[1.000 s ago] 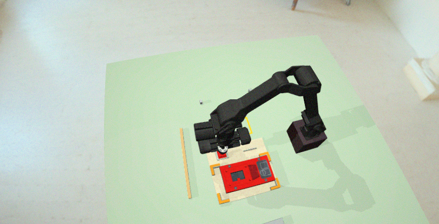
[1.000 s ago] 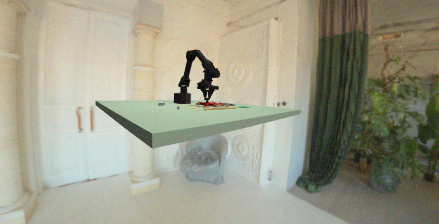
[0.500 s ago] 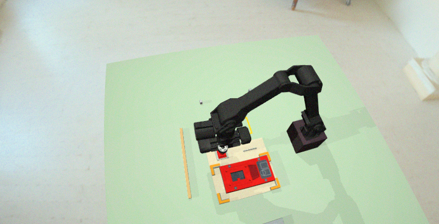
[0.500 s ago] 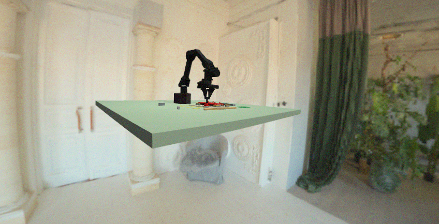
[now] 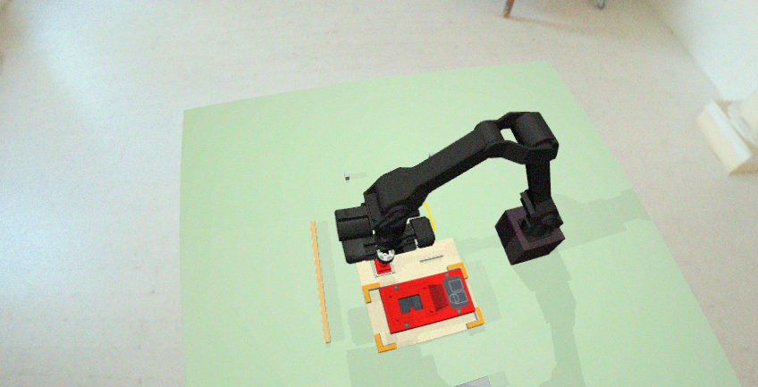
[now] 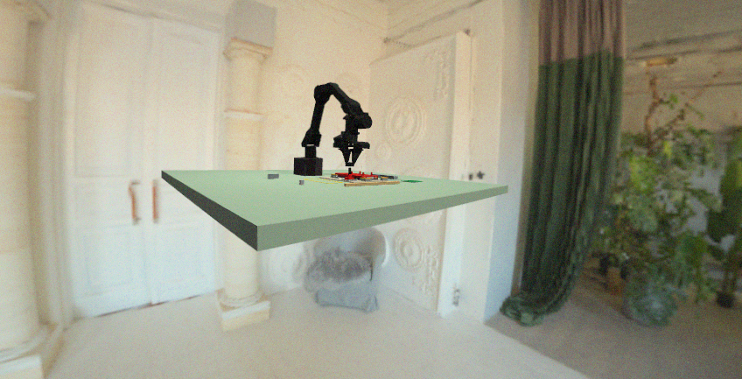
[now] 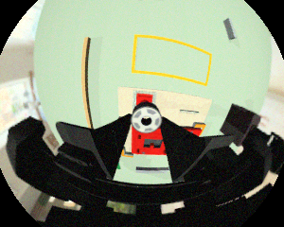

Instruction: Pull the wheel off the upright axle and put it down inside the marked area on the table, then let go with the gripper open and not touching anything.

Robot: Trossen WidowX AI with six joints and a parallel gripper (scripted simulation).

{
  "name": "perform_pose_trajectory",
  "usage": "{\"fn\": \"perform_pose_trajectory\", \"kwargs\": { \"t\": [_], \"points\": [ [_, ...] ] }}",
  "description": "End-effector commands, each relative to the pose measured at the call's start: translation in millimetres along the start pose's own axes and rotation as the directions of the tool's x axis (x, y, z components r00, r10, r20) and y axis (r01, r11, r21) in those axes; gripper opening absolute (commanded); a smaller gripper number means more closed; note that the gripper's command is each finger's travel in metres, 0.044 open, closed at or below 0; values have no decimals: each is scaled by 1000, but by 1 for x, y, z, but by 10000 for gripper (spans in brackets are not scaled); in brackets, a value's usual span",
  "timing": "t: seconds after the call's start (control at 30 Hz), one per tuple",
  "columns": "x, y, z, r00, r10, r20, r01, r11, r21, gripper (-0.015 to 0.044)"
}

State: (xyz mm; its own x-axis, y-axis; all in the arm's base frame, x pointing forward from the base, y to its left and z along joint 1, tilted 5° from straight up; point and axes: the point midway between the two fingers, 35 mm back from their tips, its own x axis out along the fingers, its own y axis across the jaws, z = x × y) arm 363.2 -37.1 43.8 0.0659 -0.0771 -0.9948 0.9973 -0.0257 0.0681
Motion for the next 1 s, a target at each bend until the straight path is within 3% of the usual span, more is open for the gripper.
{"fn": "perform_pose_trajectory", "kwargs": {
  "t": [0.0,0.1,0.27,0.97],
  "points": [
    [-16,1,0,1000,6,3,-6,1000,4,0],
    [-33,-1,0,1000,7,3,-7,1000,4,0],
    [-28,-1,2,1000,9,0,-9,1000,-2,0],
    [-33,-53,96,1000,2,12,-2,1000,2,0]
  ]
}}
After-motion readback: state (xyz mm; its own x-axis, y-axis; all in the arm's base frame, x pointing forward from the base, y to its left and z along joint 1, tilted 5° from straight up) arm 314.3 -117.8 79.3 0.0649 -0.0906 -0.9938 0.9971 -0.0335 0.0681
